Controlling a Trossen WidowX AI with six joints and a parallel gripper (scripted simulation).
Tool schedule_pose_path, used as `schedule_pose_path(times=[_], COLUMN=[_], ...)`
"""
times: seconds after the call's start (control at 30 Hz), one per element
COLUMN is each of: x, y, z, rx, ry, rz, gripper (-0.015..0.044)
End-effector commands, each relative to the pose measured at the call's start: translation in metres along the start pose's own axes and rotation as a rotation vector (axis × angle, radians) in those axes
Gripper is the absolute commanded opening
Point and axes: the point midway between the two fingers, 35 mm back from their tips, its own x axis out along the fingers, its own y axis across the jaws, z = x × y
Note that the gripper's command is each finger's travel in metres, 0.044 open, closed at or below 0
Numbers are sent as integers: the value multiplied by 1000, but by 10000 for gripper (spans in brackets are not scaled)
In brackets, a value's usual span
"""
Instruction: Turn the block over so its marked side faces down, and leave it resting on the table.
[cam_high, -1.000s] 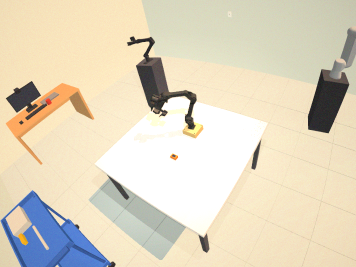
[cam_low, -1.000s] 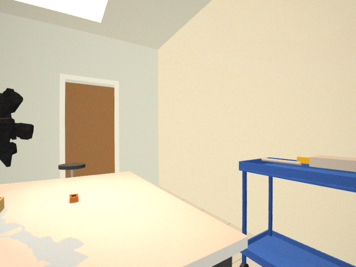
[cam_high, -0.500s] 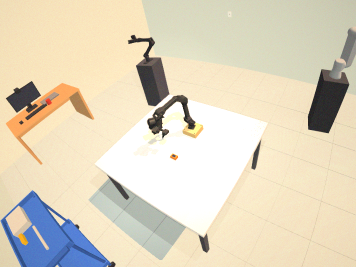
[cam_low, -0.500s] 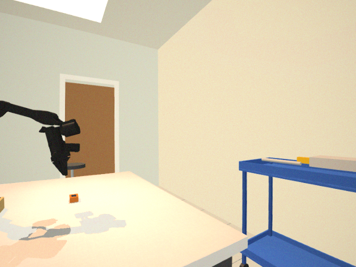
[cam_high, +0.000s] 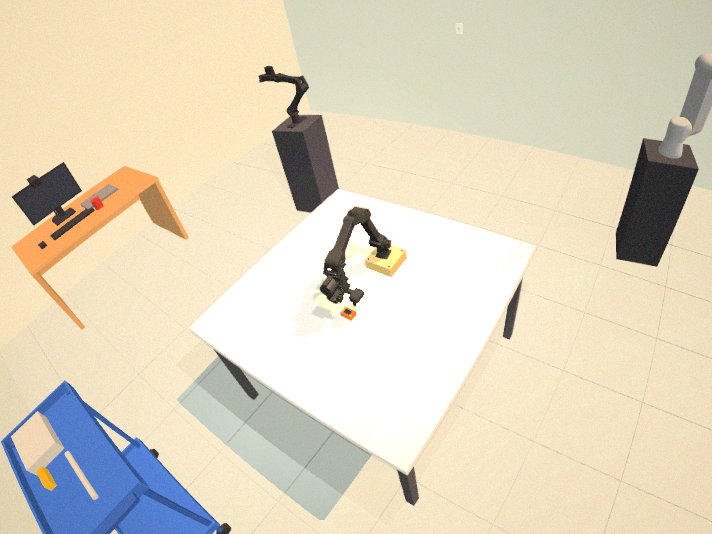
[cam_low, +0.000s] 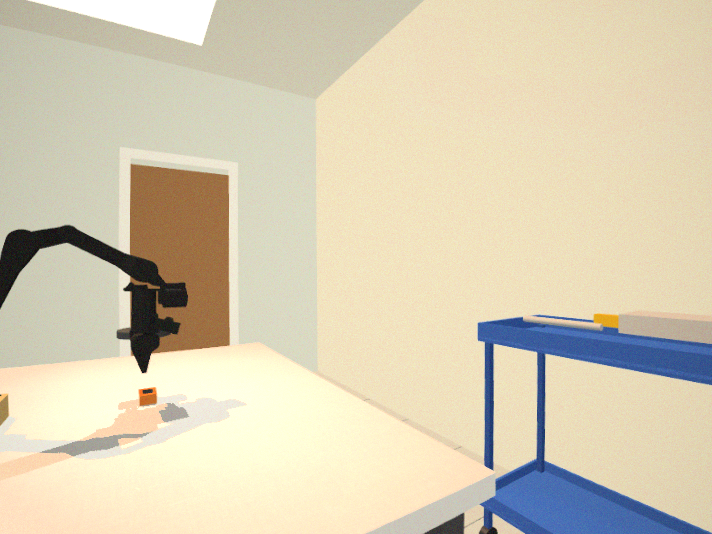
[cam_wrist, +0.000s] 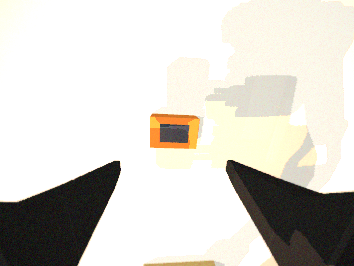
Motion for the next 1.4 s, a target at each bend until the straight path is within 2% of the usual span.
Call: schedule_pose_path(times=[0.0, 0.17, 1.23, 1.37], x=[-5, 30, 77, 77], y=[-1, -2, -2, -2], z=[6, 8, 8, 8], rx=[25, 25, 25, 25], ry=[-17, -17, -17, -17], rz=[1, 1, 1, 1], gripper=[440, 440, 440, 335])
